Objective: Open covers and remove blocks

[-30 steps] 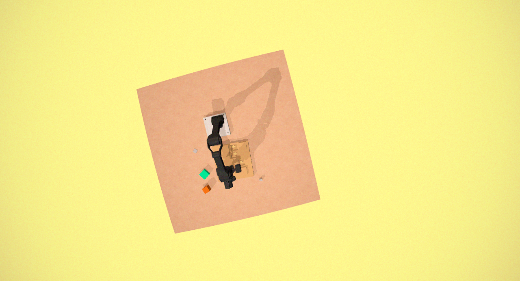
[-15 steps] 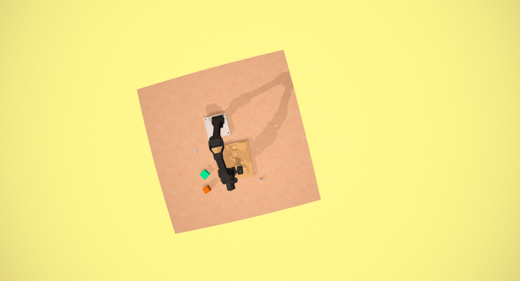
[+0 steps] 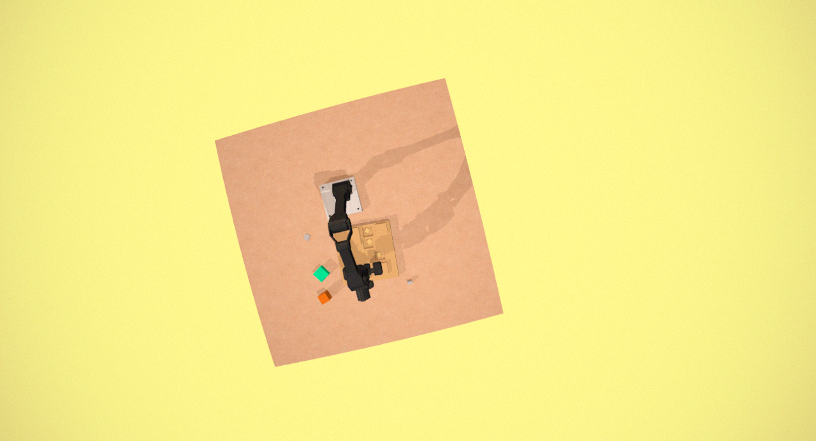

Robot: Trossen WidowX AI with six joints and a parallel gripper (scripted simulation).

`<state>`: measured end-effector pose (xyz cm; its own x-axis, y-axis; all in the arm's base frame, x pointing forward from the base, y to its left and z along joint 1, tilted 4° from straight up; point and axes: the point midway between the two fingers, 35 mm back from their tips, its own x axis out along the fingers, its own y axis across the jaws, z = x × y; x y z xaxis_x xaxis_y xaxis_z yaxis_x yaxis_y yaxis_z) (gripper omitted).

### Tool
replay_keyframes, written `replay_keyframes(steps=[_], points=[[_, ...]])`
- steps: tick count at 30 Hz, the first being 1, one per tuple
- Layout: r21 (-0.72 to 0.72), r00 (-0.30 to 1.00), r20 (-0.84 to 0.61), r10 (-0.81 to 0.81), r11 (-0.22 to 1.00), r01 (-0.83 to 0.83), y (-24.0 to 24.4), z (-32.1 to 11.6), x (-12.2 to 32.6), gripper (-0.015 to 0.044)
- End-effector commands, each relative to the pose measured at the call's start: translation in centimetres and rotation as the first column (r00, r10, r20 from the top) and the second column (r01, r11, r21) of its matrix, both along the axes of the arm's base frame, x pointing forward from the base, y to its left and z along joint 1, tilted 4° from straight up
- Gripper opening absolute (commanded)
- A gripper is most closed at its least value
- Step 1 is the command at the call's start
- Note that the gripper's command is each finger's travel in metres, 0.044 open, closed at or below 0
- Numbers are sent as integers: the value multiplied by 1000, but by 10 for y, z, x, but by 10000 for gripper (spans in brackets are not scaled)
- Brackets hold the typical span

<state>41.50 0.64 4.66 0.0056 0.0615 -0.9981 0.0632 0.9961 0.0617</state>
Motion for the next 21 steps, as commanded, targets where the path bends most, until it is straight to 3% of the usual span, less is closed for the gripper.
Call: replay_keyframes(steps=[1,21], points=[[3,1000,12,-5,1000,5,0,9,3,0],[3,1000,12,-5,1000,5,-1,35,3,0]])
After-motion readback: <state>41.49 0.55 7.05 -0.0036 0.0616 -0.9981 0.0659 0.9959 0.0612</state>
